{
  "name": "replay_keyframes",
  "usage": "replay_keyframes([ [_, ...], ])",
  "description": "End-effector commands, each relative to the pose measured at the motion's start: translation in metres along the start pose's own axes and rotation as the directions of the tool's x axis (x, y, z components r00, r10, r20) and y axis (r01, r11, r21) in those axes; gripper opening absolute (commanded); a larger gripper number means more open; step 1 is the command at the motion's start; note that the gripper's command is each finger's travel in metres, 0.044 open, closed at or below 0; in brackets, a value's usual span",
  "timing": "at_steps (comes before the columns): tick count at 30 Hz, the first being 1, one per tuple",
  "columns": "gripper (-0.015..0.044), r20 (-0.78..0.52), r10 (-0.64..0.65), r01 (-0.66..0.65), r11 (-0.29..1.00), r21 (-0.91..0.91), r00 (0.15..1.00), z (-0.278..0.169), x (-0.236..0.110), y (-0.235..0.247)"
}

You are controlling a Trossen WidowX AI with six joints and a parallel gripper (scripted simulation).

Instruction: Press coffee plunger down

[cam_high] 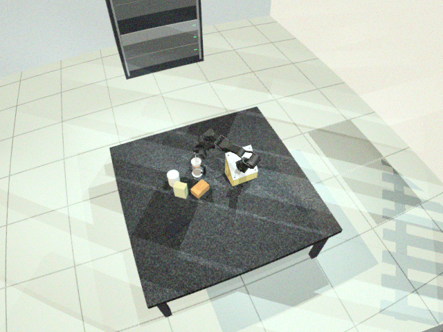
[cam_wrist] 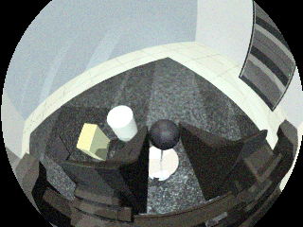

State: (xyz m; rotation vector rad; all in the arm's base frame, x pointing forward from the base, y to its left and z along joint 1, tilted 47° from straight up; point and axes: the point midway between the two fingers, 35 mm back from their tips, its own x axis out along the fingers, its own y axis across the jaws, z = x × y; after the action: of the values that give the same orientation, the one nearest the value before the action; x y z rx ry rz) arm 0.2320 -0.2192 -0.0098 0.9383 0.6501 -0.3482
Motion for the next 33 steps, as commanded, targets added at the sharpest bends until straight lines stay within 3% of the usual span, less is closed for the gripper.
replay_keyframes([
  [1,0.0117,0.001,-0.001,0.001,1.000,0.003,1.000,-0.001,0.001,0.000],
  [33,0.0117,-0.002,-0.004,0.004,1.000,0.002,1.000,-0.040,0.037,-0.004],
])
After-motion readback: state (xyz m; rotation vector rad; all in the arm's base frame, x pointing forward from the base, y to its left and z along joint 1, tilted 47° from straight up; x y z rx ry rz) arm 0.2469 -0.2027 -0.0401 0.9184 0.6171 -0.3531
